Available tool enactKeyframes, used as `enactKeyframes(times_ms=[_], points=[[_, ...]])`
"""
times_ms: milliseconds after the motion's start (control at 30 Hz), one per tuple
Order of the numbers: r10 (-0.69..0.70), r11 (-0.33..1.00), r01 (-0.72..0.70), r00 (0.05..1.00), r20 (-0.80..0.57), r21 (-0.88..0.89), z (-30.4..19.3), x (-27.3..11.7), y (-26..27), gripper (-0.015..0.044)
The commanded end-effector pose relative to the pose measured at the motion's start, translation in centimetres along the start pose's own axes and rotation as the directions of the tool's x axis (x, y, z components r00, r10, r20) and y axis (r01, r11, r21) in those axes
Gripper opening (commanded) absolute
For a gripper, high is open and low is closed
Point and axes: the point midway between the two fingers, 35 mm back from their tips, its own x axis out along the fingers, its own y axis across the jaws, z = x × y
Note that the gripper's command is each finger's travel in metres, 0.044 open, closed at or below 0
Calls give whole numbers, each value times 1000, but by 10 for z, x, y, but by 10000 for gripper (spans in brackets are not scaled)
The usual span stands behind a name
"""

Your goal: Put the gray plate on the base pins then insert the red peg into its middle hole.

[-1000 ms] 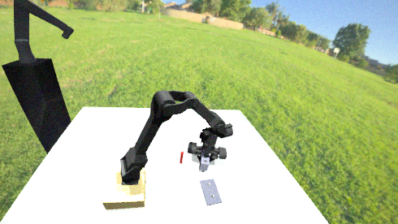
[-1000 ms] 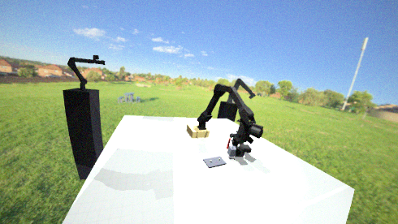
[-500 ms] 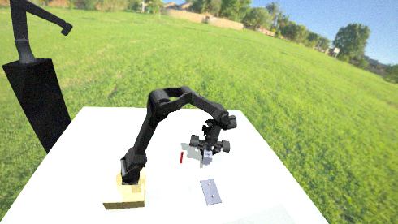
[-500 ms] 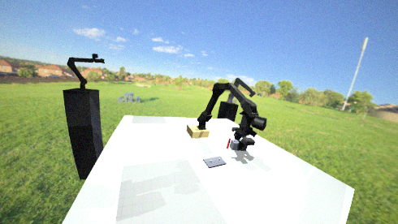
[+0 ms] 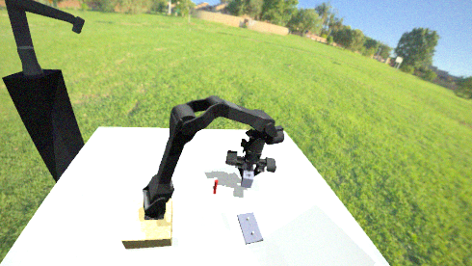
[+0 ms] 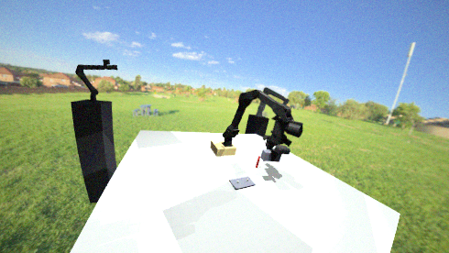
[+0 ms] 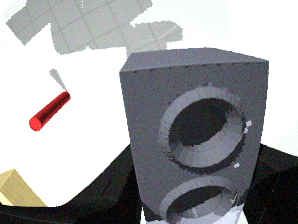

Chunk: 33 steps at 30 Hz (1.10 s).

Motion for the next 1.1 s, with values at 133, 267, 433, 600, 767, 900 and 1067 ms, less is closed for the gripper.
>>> enactKeyframes(times_ms=[133, 267, 433, 600, 767, 900, 1067], points=[[-9, 1000, 9, 1000, 0, -6, -4, -10, -3, 0], [-9, 999, 9, 1000, -1, -32, -14, -3, -9, 0], [-10, 998, 10, 1000, -3, -65, -27, 5, -15, 0], [-10, 995, 10, 1000, -4, -98, -40, 13, -22, 0], [-11, 991, 10, 1000, -5, -130, -53, 21, -27, 0], [-11, 988, 10, 1000, -7, -156, -64, 27, -31, 0], [-12, 982, 10, 1000, -8, -189, -78, 35, -35, 0]])
